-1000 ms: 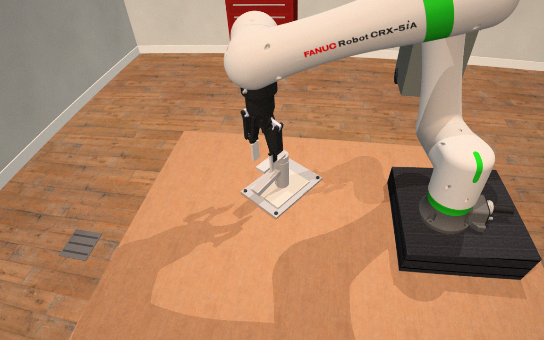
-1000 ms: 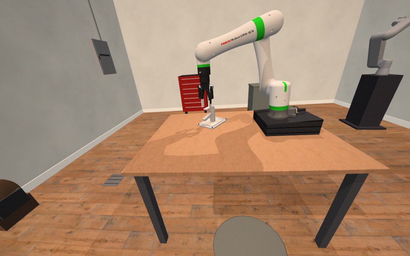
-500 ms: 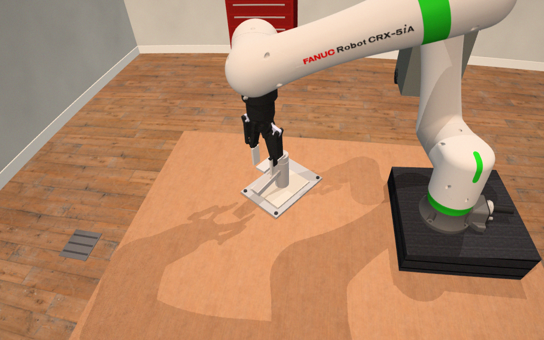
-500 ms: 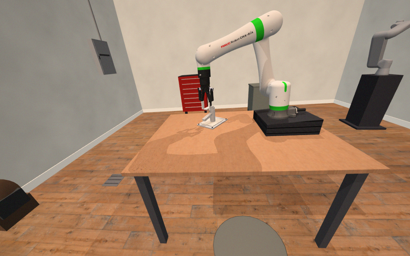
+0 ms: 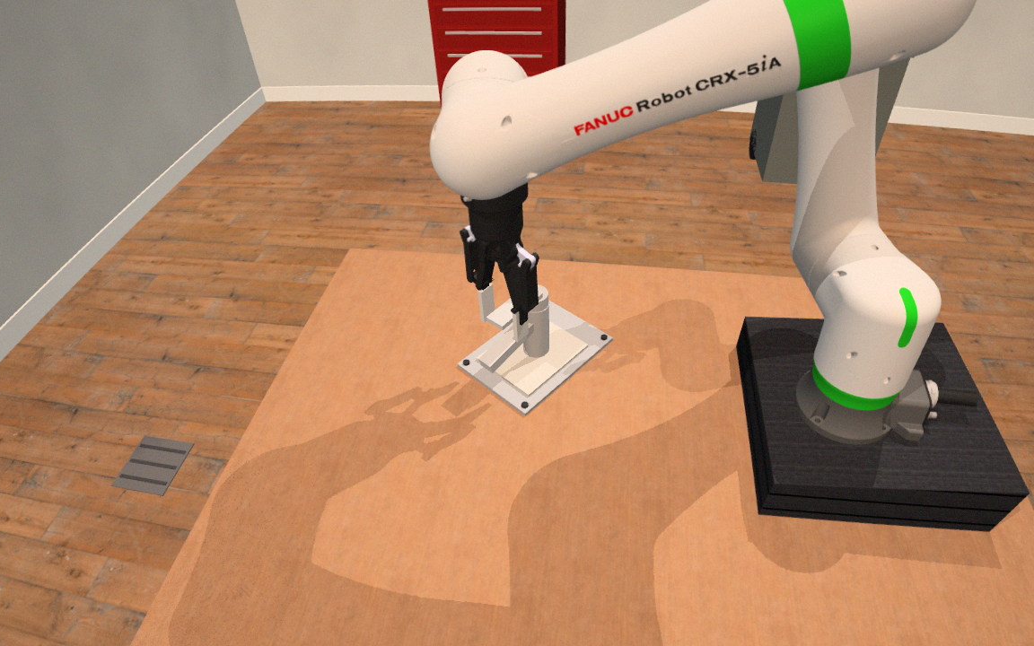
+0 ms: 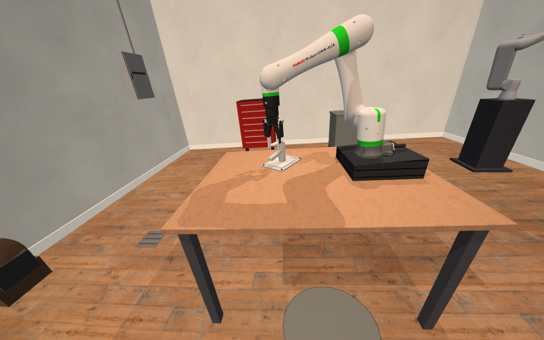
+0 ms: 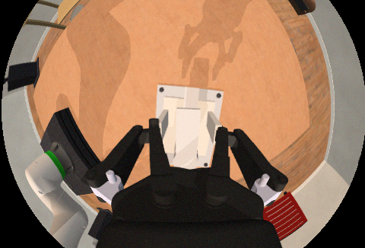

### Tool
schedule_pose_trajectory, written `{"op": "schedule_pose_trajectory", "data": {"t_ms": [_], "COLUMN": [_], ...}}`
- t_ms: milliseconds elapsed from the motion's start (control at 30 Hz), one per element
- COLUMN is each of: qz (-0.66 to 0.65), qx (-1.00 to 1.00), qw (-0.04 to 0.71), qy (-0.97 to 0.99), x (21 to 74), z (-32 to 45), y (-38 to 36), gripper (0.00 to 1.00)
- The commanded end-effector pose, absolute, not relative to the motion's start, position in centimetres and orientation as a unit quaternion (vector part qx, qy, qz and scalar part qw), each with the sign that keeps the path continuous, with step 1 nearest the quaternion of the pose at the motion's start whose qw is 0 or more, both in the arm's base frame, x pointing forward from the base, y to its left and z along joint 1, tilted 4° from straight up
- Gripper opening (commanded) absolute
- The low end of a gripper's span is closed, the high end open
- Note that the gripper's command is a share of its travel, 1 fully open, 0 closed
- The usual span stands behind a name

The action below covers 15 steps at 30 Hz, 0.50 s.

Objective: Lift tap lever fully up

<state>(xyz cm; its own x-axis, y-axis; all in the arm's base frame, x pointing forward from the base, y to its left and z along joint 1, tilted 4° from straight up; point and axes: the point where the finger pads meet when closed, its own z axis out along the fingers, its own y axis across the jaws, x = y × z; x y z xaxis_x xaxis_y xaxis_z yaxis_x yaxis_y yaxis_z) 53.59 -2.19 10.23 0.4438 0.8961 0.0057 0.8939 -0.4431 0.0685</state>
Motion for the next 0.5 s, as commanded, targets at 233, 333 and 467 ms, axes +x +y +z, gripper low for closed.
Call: {"op": "schedule_pose_trajectory", "data": {"t_ms": [233,333,467], "qz": [0.021,0.021,0.021], "qx": [0.849,0.849,0.849], "qw": [0.028,0.028,0.028], "qy": [0.527,0.527,0.527], "x": [53.64,53.65,53.65], "z": [9.64,9.59,9.58], "y": [-2.21,-2.21,-2.21], "gripper": [0.43,0.43,0.43]}}
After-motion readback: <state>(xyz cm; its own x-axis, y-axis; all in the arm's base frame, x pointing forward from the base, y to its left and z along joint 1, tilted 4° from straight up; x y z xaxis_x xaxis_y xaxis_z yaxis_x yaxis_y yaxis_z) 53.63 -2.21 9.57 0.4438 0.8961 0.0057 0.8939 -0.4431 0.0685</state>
